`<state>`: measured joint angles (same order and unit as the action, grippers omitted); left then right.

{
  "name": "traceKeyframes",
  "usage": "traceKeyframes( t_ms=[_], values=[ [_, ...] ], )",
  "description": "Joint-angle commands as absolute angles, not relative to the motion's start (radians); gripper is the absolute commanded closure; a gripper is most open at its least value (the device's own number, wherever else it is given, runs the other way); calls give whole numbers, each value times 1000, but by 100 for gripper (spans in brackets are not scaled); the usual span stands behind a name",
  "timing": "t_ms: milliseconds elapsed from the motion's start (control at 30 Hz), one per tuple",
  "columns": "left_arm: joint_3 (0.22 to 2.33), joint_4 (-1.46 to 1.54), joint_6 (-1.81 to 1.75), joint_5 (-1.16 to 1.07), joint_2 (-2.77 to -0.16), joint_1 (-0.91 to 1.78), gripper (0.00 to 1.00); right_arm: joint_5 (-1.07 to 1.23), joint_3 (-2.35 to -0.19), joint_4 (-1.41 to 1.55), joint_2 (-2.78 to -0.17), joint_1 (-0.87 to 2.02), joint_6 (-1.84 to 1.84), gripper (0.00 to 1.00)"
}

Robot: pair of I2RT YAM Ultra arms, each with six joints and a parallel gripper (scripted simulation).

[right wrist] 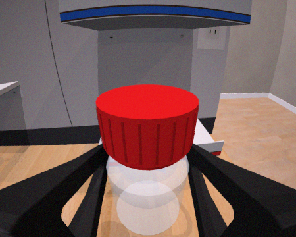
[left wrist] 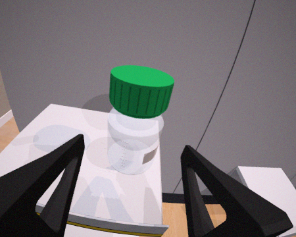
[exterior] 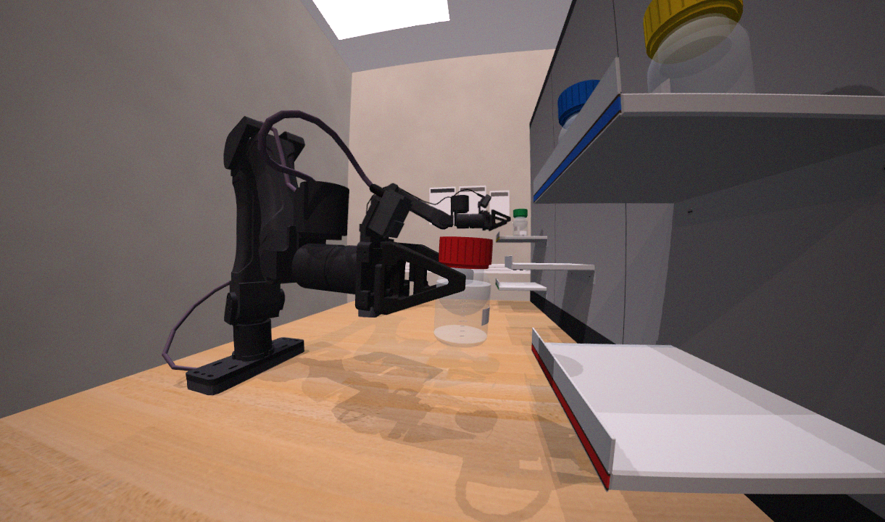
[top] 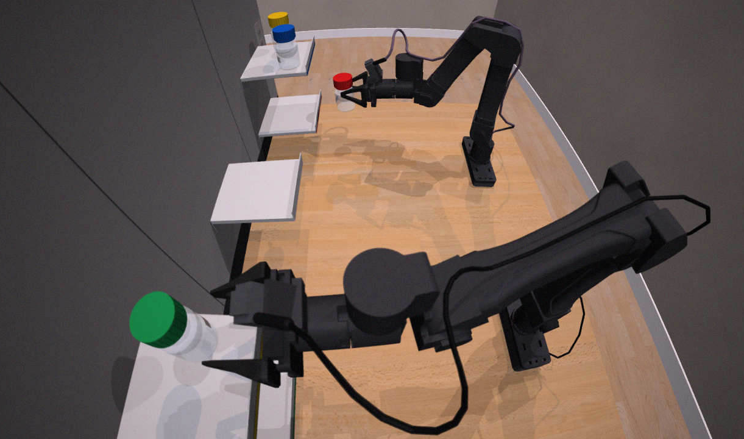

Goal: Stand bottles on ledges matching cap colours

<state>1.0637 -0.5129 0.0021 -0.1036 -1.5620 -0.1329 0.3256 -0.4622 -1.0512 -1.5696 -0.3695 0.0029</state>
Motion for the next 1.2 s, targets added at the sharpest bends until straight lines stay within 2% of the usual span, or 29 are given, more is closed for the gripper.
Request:
traceKeyframes(
  t_ms=[0,1167],
  values=[
    [1060,-516,0,-101,-1566,-131,19,219,-451,-1117,-1533,-335,11,48],
    [1060,-516,0,-101,-1566,-131,19,307,-657,-1086,-1722,-406,6,48]
  ],
)
